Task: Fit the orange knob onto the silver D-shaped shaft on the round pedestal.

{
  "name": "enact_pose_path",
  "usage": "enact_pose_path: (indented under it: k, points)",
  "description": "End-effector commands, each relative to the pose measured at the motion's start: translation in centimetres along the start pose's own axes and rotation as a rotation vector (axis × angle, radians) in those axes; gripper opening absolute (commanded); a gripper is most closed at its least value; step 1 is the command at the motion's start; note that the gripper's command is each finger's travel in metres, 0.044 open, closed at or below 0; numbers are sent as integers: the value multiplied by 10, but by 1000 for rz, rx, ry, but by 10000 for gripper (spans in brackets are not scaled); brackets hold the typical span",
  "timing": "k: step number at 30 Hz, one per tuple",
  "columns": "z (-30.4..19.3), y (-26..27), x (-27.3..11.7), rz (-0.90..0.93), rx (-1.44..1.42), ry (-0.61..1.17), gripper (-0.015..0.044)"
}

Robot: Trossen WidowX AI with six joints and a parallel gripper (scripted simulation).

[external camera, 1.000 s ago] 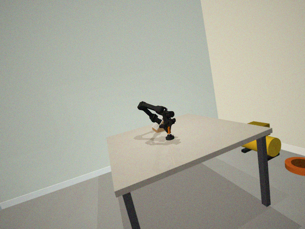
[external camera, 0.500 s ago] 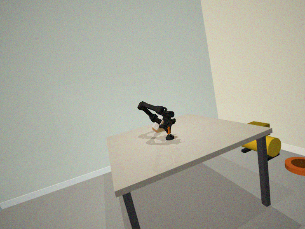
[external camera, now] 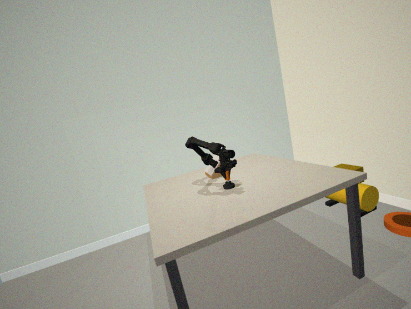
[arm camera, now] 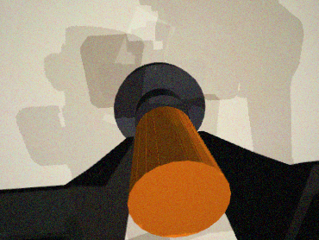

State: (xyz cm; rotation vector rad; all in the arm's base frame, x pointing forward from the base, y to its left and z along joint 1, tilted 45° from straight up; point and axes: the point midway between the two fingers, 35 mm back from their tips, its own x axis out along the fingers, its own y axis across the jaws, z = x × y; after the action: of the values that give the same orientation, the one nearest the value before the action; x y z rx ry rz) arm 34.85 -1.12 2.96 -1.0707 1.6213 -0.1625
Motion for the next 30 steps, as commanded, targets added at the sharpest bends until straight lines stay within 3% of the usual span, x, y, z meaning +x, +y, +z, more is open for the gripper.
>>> enact_pose_path:
  k: [1, 30]
  points:
    - [2, 1, -5, 1, 24, -5, 0]
    - [0, -1, 4, 0, 65, -5, 0]
